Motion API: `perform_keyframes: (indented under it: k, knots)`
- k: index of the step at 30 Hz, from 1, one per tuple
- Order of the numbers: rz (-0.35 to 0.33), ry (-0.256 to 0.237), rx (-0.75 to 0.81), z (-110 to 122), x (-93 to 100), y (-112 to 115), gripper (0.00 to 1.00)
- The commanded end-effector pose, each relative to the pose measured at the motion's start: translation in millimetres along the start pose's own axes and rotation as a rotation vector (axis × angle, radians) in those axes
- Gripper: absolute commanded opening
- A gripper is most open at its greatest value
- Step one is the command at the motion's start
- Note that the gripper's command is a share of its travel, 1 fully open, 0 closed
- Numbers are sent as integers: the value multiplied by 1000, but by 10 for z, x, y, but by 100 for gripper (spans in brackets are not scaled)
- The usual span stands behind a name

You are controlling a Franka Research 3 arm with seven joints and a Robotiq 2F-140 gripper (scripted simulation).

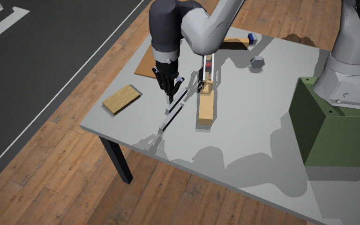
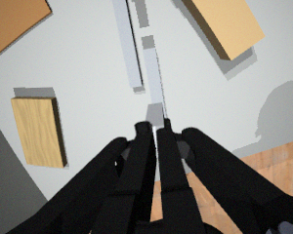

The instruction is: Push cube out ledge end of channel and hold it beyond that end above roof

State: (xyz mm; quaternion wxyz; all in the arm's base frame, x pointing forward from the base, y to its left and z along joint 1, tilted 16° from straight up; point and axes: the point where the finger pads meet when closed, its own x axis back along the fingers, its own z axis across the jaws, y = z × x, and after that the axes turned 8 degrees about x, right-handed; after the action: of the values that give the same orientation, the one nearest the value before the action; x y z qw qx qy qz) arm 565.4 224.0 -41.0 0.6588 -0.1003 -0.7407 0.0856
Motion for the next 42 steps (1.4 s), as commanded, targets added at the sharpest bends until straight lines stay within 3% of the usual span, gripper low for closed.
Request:
perform_keyframes:
  k: [1,29,35,37,38,42]
  knots:
    - [-2,-2,9,-1,-1,-2,0]
    - [-2,-2,9,-3,-1,3,0]
    - [-1,-2,9,-73,0,476,0]
    - [-2,-1,9,-76,0,516,0]
    - [-2,-1,9,-76,0,516,23]
    - [-2,-1,9,-76,0,516,23]
